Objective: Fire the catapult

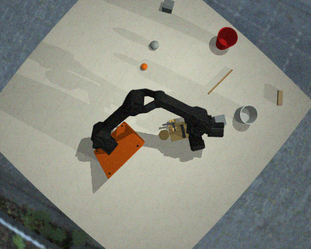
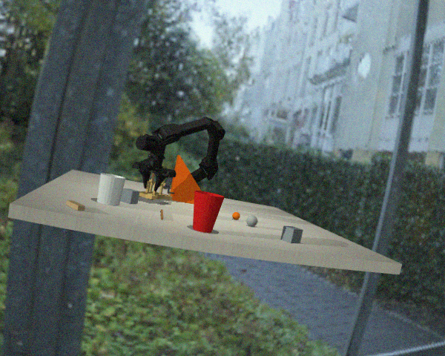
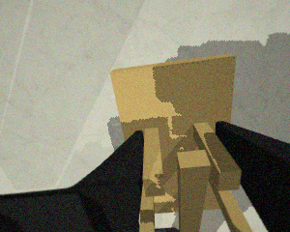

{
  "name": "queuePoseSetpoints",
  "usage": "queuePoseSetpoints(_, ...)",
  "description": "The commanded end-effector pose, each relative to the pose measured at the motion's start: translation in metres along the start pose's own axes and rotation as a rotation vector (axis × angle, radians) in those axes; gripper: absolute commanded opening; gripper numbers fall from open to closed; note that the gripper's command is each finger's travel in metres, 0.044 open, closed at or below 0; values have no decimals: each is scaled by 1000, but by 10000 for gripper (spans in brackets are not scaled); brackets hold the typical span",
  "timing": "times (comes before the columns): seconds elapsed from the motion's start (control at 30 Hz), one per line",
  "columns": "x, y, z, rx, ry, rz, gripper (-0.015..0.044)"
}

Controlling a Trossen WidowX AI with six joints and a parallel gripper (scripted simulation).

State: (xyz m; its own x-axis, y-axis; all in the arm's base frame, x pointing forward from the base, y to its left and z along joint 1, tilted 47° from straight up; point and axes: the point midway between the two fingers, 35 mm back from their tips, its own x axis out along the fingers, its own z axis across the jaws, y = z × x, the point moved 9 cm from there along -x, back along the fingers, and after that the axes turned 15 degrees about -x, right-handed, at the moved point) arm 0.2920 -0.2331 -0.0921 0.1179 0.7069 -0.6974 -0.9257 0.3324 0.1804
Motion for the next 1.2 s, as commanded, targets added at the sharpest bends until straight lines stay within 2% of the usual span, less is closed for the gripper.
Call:
queuePoseSetpoints(0.0,4,0,0,5,-3,-5,0)
queuePoseSetpoints(0.3,19,1,0,6,-4,-4,0)
queuePoseSetpoints(0.5,16,0,1,-1,-1,-1,0)
queuePoseSetpoints(0.97,13,0,1,-1,0,-1,368)
queuePoseSetpoints(1.07,-25,-3,-1,0,3,-3,440)
queuePoseSetpoints(1.17,-74,-1,-1,1,3,-3,440)
